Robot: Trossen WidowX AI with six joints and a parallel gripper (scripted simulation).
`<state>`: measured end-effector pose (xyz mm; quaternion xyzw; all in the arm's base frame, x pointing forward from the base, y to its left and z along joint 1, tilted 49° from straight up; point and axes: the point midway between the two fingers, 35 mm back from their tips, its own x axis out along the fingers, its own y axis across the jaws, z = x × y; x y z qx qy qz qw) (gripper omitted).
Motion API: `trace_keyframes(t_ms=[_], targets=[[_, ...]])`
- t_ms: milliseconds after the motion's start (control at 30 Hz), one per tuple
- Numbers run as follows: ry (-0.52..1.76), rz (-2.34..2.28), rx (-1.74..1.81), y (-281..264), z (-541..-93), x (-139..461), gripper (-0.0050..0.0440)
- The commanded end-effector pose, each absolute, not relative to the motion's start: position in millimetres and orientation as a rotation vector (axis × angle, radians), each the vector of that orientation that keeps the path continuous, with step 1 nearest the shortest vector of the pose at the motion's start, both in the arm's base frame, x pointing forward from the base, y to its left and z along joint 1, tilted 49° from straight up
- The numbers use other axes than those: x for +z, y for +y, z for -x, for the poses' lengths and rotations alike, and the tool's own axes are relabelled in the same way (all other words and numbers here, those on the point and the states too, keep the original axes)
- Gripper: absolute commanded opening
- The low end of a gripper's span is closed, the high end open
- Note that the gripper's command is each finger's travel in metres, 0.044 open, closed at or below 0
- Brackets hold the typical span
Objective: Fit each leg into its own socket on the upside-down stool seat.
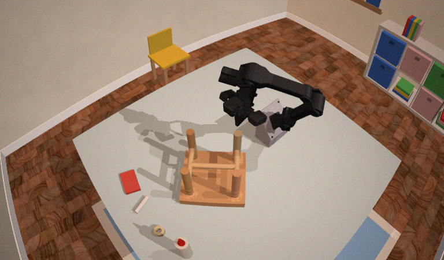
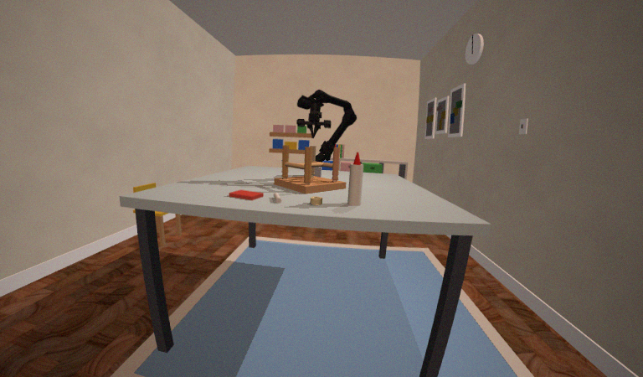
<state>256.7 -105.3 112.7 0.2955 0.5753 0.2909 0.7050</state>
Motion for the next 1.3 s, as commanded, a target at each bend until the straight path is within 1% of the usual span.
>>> trace_keyframes(t_ms=[0,133,300,1267], targets=[[1.282,-0.657,0.658,-102.0,-251.9,112.9,0.0000],[1.282,-0.657,0.658,-99.5,-251.5,110.8,0.0000],[1.282,-0.657,0.659,-83.6,-248.4,97.4,0.0000],[1.282,-0.657,0.658,-66.0,-247.3,81.4,0.0000]])
